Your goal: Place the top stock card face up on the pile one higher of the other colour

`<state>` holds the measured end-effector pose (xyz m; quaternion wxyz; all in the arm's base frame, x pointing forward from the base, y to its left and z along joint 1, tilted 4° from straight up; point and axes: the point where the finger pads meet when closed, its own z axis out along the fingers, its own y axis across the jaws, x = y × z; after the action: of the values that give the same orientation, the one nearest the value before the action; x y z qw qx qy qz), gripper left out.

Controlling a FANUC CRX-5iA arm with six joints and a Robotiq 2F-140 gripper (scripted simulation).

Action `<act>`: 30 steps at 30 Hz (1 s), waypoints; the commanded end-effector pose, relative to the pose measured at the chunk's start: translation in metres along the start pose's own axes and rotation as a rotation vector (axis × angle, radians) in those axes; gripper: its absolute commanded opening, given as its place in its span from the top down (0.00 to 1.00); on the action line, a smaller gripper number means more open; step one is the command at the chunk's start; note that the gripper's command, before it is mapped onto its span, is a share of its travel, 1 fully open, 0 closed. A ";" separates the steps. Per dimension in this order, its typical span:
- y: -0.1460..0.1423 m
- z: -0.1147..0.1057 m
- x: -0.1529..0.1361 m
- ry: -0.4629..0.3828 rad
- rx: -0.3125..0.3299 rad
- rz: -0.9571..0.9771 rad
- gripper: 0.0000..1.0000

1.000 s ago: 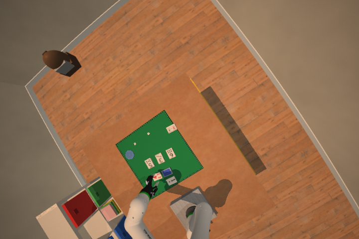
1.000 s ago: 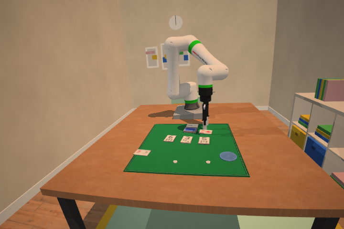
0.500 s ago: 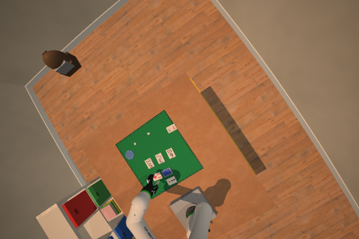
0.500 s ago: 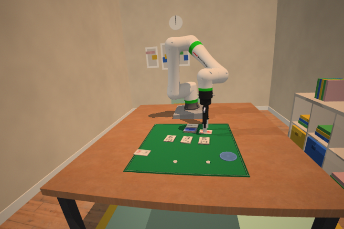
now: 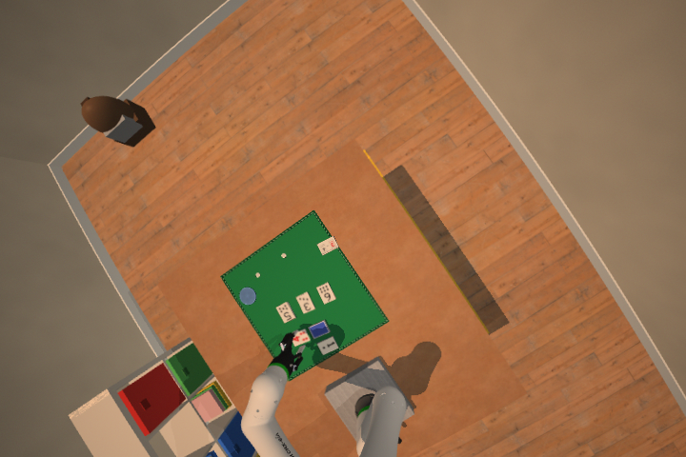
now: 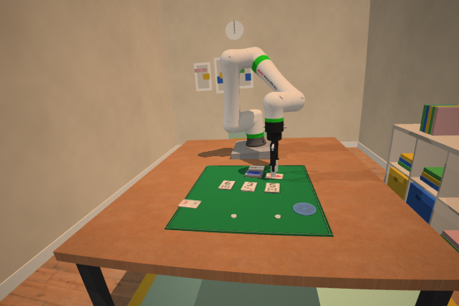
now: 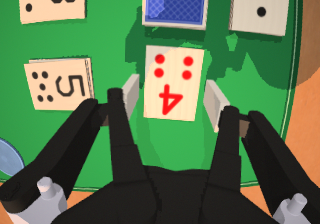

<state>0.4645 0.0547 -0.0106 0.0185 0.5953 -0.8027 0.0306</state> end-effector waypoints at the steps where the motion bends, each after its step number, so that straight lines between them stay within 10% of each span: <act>1: 0.000 0.000 0.000 0.000 0.000 0.000 0.50; 30: 0.000 0.008 0.000 0.000 0.000 0.000 0.50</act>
<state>0.4648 0.0541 -0.0187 0.0185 0.5952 -0.8028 0.0306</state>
